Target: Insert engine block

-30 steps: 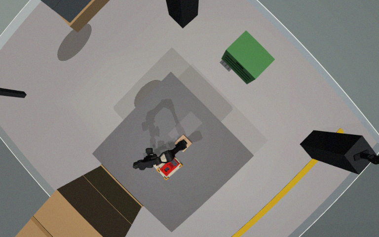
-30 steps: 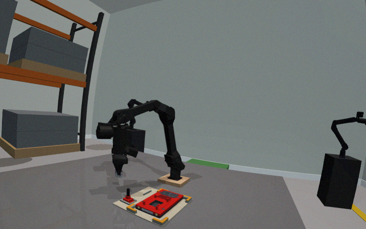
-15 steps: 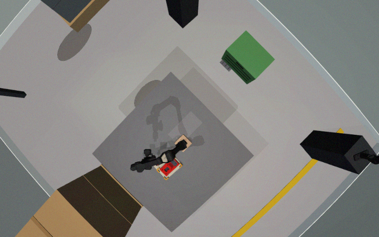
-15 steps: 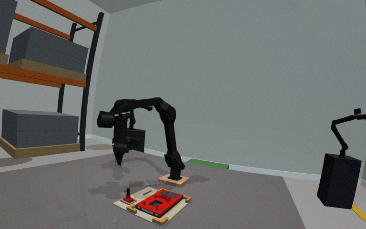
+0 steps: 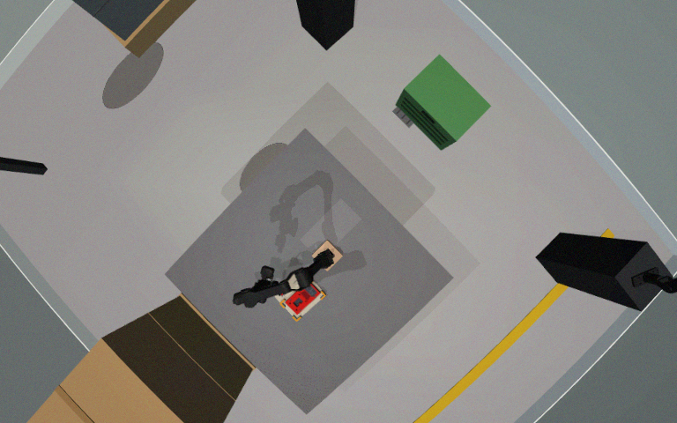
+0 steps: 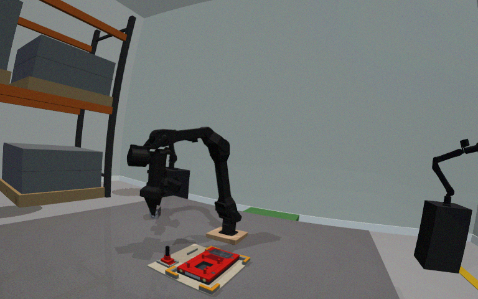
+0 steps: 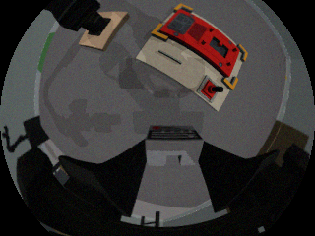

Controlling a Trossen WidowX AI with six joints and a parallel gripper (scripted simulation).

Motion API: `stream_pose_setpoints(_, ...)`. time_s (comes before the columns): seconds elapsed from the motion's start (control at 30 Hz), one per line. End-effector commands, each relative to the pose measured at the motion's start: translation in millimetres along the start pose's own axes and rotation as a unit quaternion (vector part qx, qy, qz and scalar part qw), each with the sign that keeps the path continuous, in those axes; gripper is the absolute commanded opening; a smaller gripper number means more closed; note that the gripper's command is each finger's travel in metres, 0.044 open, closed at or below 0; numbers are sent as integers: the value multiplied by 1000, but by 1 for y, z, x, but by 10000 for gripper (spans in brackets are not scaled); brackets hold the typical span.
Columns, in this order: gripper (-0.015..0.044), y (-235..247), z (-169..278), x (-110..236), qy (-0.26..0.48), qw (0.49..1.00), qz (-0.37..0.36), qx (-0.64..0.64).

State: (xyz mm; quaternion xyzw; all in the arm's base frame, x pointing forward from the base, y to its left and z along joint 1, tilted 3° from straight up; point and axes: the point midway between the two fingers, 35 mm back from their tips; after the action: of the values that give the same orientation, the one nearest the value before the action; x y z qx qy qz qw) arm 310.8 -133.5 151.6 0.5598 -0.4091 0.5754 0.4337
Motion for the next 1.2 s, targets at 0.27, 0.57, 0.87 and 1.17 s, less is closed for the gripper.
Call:
stream_pose_setpoints(0.27, 0, 1, 0, -4, 1, 977, -2, -213)
stream_pose_setpoints(0.57, 0, 1, 0, -5, 1, 932, -1, -362)
stream_pose_setpoints(0.87, 0, 1, 0, -6, 1, 865, -1, -503)
stream_pose_setpoints(1.17, 0, 1, 0, -7, 1, 776, -1, -631)
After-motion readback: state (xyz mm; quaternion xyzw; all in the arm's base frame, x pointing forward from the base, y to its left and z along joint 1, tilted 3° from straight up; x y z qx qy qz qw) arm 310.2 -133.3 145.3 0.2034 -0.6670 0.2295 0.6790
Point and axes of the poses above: the point midway between the two fingers, 35 mm back from their tips, its own x axis back along the fingers, its own y axis across the jaws, z = x × y, and after that the axes turned 14 degrees about -x, right-handed
